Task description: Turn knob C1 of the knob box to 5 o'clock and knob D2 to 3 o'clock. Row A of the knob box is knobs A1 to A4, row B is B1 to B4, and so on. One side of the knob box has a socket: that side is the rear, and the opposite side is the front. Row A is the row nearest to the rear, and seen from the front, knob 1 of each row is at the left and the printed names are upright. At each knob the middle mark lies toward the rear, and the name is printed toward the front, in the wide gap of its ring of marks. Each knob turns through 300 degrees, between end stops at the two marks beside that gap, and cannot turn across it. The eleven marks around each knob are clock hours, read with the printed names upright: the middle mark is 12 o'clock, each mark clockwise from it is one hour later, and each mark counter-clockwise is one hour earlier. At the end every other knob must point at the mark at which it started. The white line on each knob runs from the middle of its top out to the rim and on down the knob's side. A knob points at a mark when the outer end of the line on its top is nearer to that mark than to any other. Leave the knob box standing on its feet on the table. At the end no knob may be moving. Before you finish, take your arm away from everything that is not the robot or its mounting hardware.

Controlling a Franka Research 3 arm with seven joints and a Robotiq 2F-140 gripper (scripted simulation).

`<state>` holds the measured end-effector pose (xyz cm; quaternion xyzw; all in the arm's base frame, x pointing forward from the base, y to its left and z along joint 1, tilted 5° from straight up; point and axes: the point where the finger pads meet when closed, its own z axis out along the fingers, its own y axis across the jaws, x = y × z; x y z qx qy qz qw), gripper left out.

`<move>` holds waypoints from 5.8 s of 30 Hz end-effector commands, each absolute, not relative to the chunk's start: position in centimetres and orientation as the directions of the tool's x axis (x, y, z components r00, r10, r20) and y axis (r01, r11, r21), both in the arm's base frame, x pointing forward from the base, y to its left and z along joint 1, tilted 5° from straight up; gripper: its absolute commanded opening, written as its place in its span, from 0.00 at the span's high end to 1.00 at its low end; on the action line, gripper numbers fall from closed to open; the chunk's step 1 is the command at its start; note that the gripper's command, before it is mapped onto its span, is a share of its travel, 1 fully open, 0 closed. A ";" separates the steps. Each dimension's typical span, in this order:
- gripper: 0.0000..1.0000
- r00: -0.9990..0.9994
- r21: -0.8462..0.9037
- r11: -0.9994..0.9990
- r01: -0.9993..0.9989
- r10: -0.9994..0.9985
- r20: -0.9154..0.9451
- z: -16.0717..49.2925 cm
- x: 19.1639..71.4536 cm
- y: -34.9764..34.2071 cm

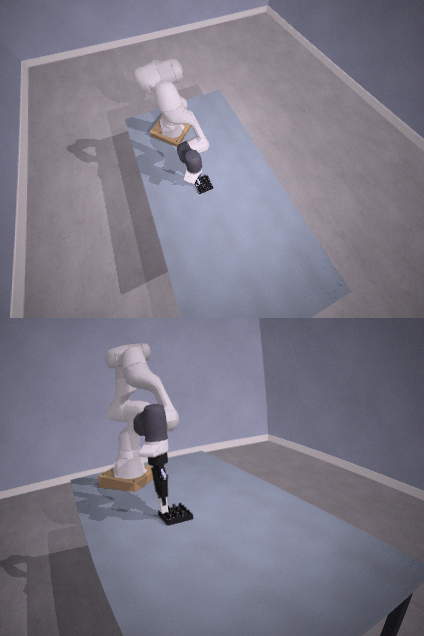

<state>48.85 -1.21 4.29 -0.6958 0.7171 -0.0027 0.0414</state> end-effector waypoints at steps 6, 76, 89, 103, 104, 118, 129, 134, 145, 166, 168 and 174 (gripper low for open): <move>0.95 -0.032 -0.064 0.035 -0.997 -0.998 -0.056 4.3 49.0 -1.3; 0.95 -0.446 -0.035 0.449 -0.893 -0.892 -0.077 4.3 49.0 -1.3; 0.95 -0.611 -0.019 0.614 -0.789 -0.788 -0.083 4.3 49.0 -1.3; 0.95 -0.760 -0.002 0.763 -0.647 -0.645 -0.085 4.3 49.0 -1.3; 0.95 -0.770 0.000 0.772 -0.635 -0.633 -0.085 4.3 49.0 -1.3; 0.95 -0.883 0.017 0.885 -0.465 -0.462 -0.083 4.3 49.0 -1.3; 0.95 -0.938 0.028 0.940 -0.341 -0.338 -0.080 4.3 49.0 -1.3; 0.95 -0.966 0.036 0.968 -0.248 -0.245 -0.077 4.3 49.0 -1.3; 0.95 -0.993 0.047 0.994 -0.101 -0.098 -0.071 4.3 49.0 -1.3; 0.95 -0.997 0.056 0.998 0.028 0.032 -0.064 4.3 49.0 -1.3; 0.95 -0.997 0.056 0.998 0.030 0.034 -0.064 4.3 49.0 -1.3; 0.95 -0.997 0.056 0.998 0.032 0.035 -0.064 4.3 49.0 -1.3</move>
